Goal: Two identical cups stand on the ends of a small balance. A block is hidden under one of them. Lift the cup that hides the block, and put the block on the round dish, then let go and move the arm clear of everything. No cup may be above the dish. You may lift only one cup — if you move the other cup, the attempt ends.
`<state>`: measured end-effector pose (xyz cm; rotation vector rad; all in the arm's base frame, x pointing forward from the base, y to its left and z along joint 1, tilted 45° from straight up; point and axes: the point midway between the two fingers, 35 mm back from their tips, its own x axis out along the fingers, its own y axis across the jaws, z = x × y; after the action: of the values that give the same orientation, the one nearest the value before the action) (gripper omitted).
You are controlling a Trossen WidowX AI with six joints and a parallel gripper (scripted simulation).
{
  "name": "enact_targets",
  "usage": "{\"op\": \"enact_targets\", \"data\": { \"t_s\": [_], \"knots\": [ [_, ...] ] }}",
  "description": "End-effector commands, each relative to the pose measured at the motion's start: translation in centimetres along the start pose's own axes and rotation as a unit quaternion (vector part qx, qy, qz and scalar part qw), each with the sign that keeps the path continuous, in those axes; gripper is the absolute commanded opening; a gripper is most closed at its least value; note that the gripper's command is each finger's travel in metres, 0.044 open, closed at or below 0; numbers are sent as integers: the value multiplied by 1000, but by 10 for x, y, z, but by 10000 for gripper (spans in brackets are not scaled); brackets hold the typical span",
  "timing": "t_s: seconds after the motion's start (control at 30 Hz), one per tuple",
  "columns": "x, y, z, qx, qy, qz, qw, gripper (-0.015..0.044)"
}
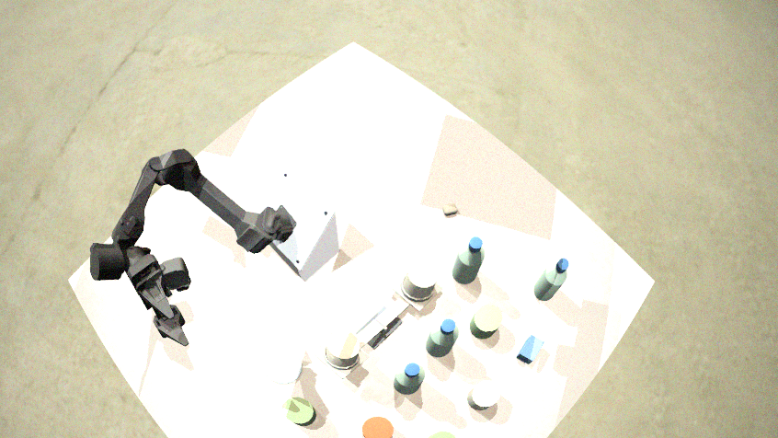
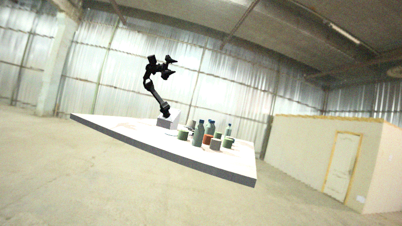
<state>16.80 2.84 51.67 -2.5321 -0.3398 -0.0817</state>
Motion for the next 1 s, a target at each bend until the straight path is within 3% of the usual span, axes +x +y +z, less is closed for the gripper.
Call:
{"op": "enact_targets", "data": {
  "t_s": [0.0, 0.47, 0.97],
  "knots": [
    [1, 1, 0, 3, -1, 1, 1000, 426],
    [39, 37, 41, 212, -65, 62, 973, 440],
    [73, 70, 107, 413, -119, 171, 887, 440]
  ]
}}
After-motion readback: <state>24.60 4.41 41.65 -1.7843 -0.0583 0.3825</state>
